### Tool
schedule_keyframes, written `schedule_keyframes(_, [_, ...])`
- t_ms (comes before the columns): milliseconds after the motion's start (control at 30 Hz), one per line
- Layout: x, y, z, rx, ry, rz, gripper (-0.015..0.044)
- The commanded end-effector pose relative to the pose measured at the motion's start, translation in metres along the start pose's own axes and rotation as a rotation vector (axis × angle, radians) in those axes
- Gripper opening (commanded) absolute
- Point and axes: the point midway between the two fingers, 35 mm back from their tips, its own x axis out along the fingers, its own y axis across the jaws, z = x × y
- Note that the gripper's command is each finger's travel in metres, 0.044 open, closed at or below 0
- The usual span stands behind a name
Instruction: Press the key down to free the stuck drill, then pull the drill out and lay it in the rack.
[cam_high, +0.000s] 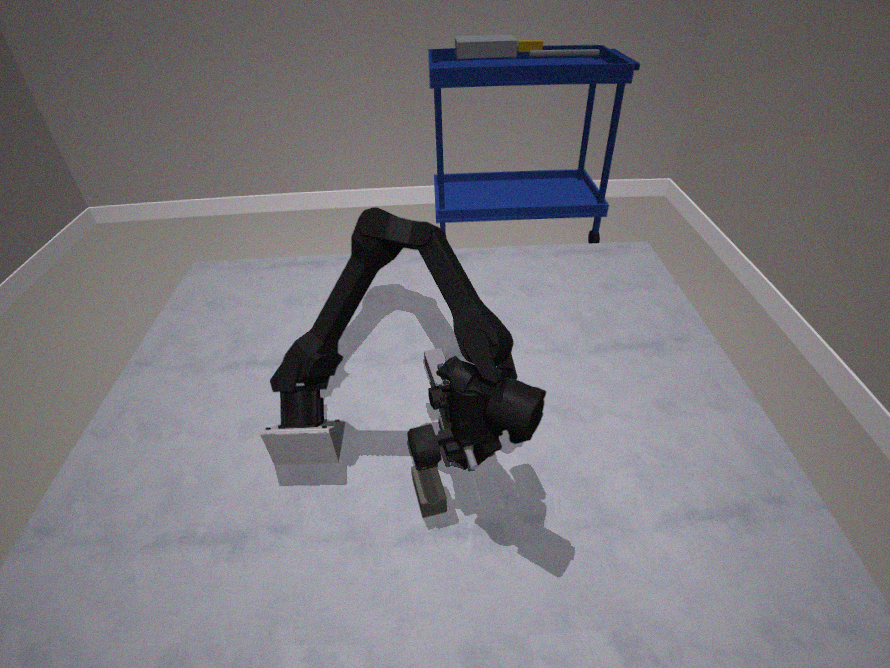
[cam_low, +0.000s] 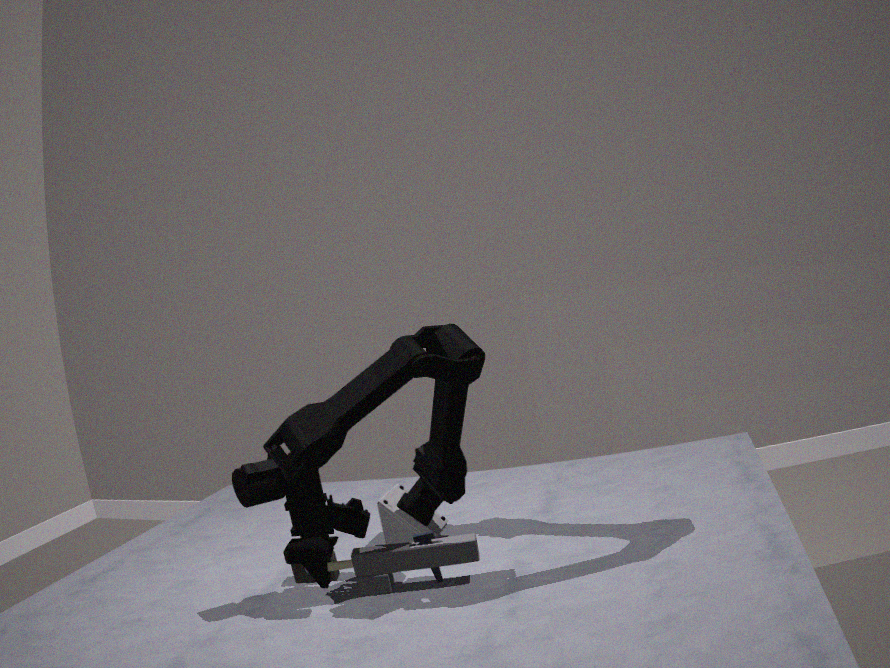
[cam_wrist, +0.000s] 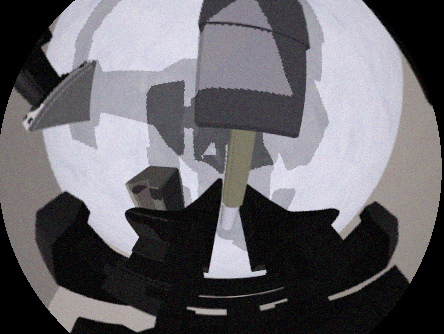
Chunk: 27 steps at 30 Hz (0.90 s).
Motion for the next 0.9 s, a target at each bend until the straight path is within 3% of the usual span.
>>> schedule_keyframes(0, [0.000,0.000,0.000,0.000,0.000,0.001,0.0026])
schedule_keyframes(133, [0.000,0.000,0.000,0.000,0.000,0.001,0.0000])
schedule_keyframes(867, [-0.002,0.001,-0.022,0.005,-0.005,0.000,0.0000])
